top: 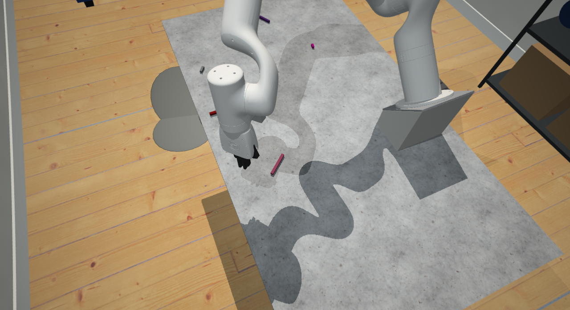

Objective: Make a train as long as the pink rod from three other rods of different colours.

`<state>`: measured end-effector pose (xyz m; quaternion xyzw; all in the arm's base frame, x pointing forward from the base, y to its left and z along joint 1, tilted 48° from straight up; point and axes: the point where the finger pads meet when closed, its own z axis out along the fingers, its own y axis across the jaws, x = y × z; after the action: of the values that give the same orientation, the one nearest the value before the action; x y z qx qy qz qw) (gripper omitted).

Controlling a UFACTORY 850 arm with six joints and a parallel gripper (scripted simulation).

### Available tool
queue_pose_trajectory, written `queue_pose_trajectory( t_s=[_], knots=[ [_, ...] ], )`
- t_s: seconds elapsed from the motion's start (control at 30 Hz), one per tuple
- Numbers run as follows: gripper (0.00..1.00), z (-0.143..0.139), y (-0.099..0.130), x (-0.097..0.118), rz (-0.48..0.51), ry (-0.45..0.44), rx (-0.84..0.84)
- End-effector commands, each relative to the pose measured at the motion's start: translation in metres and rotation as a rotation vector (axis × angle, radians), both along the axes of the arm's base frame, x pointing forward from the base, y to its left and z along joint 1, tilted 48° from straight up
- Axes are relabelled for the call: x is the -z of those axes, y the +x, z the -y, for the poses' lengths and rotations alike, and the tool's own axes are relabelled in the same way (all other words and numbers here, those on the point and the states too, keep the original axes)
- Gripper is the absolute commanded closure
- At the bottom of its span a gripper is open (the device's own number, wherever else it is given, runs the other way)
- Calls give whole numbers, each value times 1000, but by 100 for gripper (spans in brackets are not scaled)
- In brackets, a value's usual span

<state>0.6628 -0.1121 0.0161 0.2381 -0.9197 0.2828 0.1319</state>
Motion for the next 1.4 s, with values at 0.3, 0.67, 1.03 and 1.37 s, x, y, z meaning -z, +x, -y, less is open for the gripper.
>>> queue_pose_trajectory(
  t_s=[0.3,0.67,1.03,1.37],
  knots=[
    [96,87,-1,-79,57,-7,46],
    [96,151,-17,-135,95,-23,81],
    [96,215,-44,-192,132,-46,118],
    [96,268,-79,-243,161,-74,152]
  ],
)
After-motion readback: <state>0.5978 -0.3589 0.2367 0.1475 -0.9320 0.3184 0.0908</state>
